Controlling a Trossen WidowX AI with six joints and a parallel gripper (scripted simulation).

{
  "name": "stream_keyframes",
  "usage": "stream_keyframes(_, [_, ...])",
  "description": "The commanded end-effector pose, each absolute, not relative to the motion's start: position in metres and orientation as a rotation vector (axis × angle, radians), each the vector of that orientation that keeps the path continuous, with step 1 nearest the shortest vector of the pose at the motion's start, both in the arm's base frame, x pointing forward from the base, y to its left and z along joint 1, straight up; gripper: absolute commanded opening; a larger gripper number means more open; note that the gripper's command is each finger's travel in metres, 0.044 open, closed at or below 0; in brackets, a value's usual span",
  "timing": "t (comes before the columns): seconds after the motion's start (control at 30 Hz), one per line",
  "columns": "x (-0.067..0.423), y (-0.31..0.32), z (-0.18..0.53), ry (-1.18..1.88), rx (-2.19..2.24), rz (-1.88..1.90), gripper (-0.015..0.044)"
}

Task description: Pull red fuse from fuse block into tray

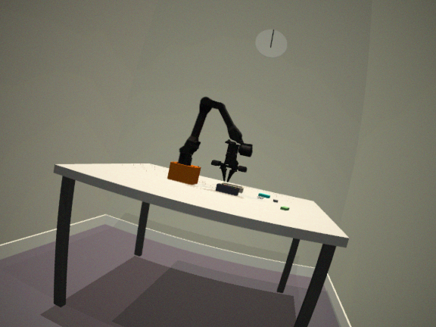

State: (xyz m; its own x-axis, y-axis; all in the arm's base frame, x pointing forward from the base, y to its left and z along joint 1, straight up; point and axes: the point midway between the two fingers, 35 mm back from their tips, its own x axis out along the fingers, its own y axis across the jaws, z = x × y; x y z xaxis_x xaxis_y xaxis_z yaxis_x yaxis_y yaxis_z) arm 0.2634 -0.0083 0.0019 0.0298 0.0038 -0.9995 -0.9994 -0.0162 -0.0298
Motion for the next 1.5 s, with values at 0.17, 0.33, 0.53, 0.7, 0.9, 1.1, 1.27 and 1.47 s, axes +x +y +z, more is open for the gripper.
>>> stream_keyframes(0.17, [0.262, -0.009, -0.008, 1.182, -1.237, 1.204, 0.0074])
stream_keyframes(0.33, [0.262, -0.009, -0.012, 1.182, -1.237, 1.205, 0.0074])
stream_keyframes(0.53, [0.262, -0.009, -0.013, 1.182, -1.237, 1.205, 0.0074])
stream_keyframes(0.7, [0.262, -0.009, -0.013, 1.182, -1.237, 1.205, 0.0074])
stream_keyframes(0.9, [0.263, -0.009, -0.016, 1.182, -1.237, 1.205, 0.0074])
stream_keyframes(1.1, [0.263, -0.009, -0.021, 1.182, -1.237, 1.205, 0.0074])
stream_keyframes(1.27, [0.263, -0.008, -0.023, 1.182, -1.237, 1.205, 0.0074])
stream_keyframes(1.47, [0.263, -0.008, -0.021, 1.178, -1.233, 1.206, 0.0041])
